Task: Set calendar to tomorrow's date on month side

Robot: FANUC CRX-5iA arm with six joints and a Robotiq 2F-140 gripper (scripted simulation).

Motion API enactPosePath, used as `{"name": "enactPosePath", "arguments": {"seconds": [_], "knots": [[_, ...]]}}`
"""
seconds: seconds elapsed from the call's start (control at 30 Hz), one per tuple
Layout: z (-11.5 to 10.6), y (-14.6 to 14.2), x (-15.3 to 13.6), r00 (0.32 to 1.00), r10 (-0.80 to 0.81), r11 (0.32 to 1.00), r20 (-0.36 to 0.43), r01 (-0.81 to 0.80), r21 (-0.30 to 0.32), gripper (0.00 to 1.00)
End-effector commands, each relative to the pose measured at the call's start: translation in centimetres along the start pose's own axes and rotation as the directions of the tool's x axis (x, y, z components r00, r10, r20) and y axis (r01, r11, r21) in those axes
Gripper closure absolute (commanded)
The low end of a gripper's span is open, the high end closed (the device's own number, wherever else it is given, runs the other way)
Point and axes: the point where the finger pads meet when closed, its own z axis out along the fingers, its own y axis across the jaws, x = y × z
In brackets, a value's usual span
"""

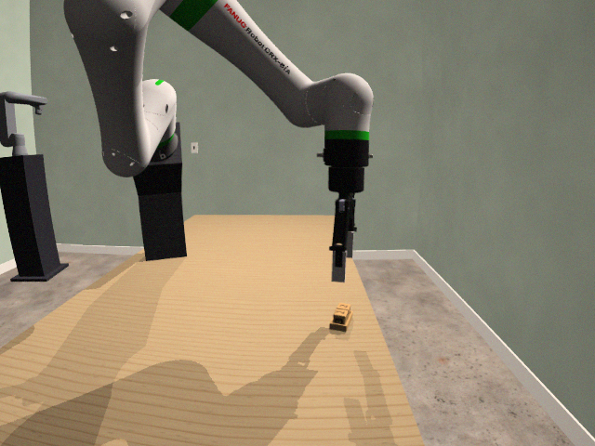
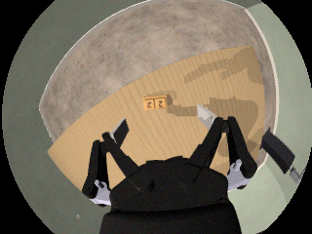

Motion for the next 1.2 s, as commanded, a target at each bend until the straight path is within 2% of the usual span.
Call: {"name": "enactPosePath", "arguments": {"seconds": [0.0,0.2,0.3,0.37,0.47,0.53,0.57,0.63,0.67,0.73,0.77,0.8,0.87,0.9,0.93,0.97,1.1,1.13,1.17], "knots": [[0.3,0.0,0.0,0.985,-0.173,0.985,0.001,0.173,0.002,0.0],[0.8,0.0,0.0,0.927,-0.375,0.927,0.0,0.375,0.002,0.0],[0.8,0.0,0.0,0.923,-0.386,0.923,0.0,0.386,0.002,0.0],[1.1,0.0,0.0,0.858,-0.514,0.858,0.0,0.514,0.002,0.0],[1.2,0.0,0.0,0.827,-0.562,0.827,0.0,0.562,0.002,0.0],[1.5,0.0,0.0,0.764,-0.645,0.764,0.0,0.645,0.001,0.0],[1.5,0.0,0.0,0.764,-0.646,0.764,0.0,0.646,0.001,0.0],[1.7,0.0,0.0,0.695,-0.719,0.695,0.0,0.719,0.001,0.0],[1.7,0.0,0.0,0.692,-0.722,0.692,0.0,0.722,0.001,0.0],[1.9,0.0,0.0,0.618,-0.786,0.618,-0.001,0.786,0.001,0.0],[1.9,0.0,0.0,0.614,-0.789,0.614,-0.001,0.789,0.001,0.0],[2.0,-0.1,0.0,0.563,-0.826,0.563,-0.001,0.826,0.001,0.0],[2.0,-0.1,0.0,0.563,-0.826,0.563,-0.001,0.826,0.001,0.0],[2.1,-0.1,0.0,0.534,-0.846,0.534,-0.001,0.846,0.001,0.0],[2.3,-0.1,0.0,0.455,-0.891,0.455,-0.001,0.891,0.001,0.0],[2.3,-0.1,0.0,0.453,-0.891,0.453,-0.001,0.891,0.001,0.0],[2.7,-0.1,0.0,0.308,-0.952,0.308,-0.001,0.952,0.001,0.0],[2.7,-0.1,0.0,0.306,-0.952,0.306,-0.001,0.952,0.001,0.0],[2.8,-0.1,0.0,0.244,-0.97,0.244,-0.001,0.97,0.001,0.0]]}}
